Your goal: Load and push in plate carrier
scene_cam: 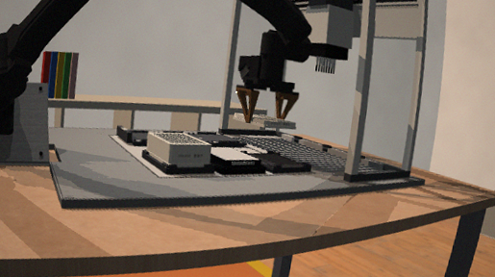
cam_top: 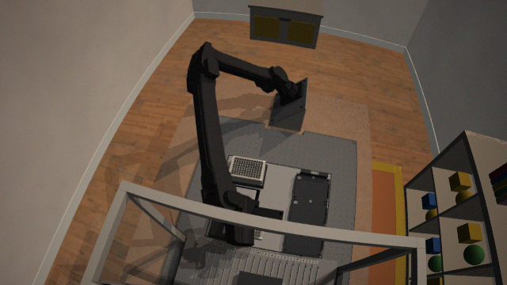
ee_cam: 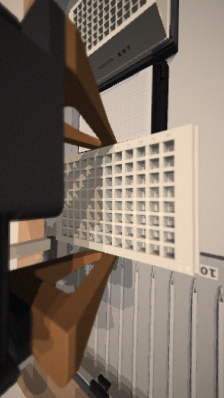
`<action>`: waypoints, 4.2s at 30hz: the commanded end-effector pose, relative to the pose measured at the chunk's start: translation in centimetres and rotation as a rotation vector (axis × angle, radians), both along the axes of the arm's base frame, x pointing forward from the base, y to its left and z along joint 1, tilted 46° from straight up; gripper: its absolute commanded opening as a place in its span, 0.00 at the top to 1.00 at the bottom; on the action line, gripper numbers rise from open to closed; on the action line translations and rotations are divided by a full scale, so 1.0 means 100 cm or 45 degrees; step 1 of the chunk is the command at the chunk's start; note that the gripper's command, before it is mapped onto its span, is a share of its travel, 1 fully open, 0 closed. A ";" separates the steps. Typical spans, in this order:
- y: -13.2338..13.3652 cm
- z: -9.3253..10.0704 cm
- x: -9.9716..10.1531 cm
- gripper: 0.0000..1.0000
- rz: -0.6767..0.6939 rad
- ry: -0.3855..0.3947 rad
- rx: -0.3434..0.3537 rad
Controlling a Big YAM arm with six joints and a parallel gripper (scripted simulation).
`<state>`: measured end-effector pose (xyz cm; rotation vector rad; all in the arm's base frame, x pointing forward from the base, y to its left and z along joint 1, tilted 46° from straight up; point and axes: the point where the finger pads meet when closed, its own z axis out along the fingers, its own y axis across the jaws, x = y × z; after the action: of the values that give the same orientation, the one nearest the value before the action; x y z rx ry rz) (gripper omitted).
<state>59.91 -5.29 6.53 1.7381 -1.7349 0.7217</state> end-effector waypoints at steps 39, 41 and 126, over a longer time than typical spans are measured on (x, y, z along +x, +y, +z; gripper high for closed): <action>0.131 -0.085 0.013 1.00 0.033 -0.080 0.022; 0.137 -0.091 0.013 1.00 0.033 -0.080 0.022; 0.116 -0.180 0.014 1.00 0.015 -0.081 0.020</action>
<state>60.15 4.84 -12.81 1.7263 -1.7680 0.7453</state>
